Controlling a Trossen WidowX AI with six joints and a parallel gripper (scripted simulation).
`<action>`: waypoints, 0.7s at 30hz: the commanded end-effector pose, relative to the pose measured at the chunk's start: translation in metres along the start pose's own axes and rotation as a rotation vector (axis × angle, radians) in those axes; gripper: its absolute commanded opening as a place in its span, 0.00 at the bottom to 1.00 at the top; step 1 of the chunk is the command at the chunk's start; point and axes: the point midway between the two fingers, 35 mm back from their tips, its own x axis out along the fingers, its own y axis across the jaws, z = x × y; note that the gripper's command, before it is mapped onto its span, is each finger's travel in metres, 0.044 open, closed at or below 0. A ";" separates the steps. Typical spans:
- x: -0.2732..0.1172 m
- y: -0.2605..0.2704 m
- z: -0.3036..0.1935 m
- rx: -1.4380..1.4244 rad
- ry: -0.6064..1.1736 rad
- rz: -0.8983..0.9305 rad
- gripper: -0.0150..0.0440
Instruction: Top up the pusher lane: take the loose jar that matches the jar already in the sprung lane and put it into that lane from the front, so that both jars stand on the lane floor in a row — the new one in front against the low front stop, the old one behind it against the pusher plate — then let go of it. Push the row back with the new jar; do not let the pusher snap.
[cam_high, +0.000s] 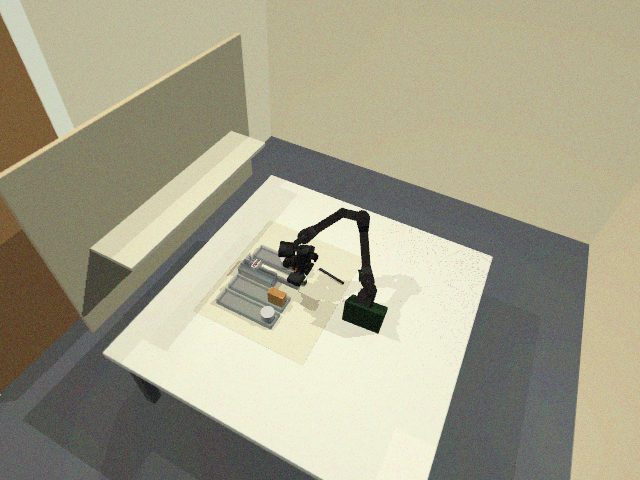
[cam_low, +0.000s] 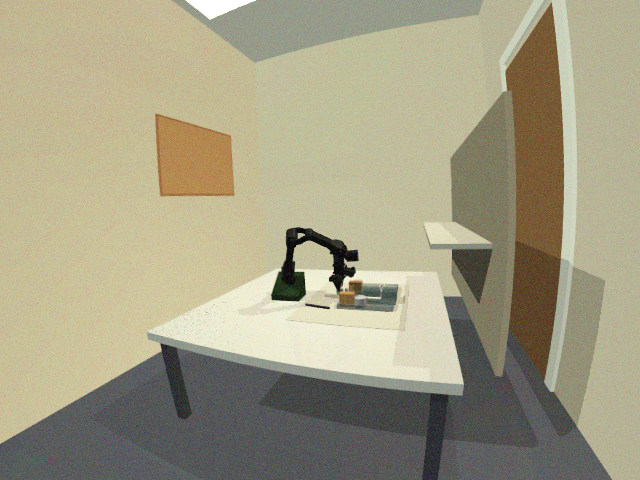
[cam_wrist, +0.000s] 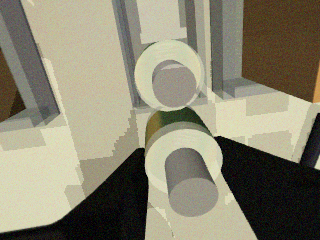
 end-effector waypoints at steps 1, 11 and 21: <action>-0.001 0.000 0.007 0.005 -0.012 0.000 0.25; 0.000 0.000 0.012 0.005 -0.013 0.000 0.25; 0.000 0.000 0.017 0.005 -0.013 0.000 0.25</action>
